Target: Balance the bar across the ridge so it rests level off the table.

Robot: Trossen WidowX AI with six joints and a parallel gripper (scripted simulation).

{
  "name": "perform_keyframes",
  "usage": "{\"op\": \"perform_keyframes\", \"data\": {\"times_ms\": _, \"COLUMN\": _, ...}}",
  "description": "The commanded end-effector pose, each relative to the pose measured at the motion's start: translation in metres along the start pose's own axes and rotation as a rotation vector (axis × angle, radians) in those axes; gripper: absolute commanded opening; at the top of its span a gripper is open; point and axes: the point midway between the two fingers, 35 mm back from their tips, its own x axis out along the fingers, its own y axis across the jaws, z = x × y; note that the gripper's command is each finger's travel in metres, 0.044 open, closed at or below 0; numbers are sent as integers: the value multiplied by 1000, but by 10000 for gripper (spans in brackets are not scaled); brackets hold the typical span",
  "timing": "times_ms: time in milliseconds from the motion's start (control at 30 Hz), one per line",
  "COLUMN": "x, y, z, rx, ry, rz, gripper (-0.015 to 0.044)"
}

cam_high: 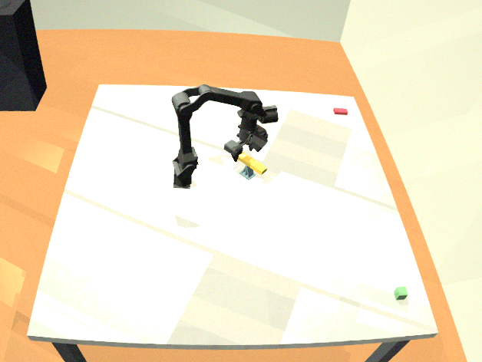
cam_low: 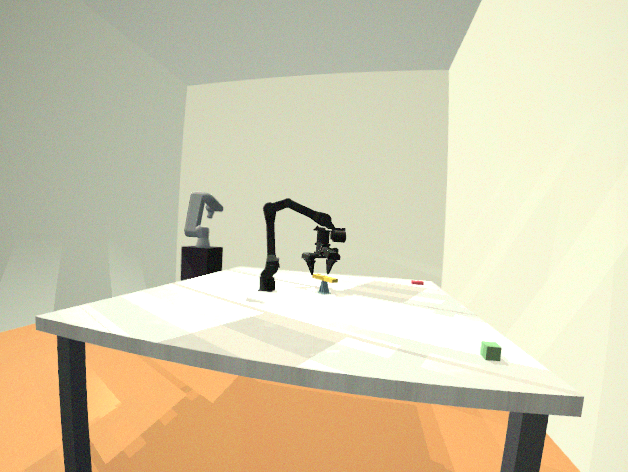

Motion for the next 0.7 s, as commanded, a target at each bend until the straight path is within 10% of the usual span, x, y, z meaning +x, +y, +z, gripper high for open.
{"op": "perform_keyframes", "data": {"times_ms": 0, "x": -36, "y": 5, "z": 3, "rx": 0, "ry": -11, "rz": 21, "gripper": 440}}
{"op": "perform_keyframes", "data": {"times_ms": 667, "x": -85, "y": 0, "z": 0, "rx": 0, "ry": -11, "rz": 21, "gripper": 440}}
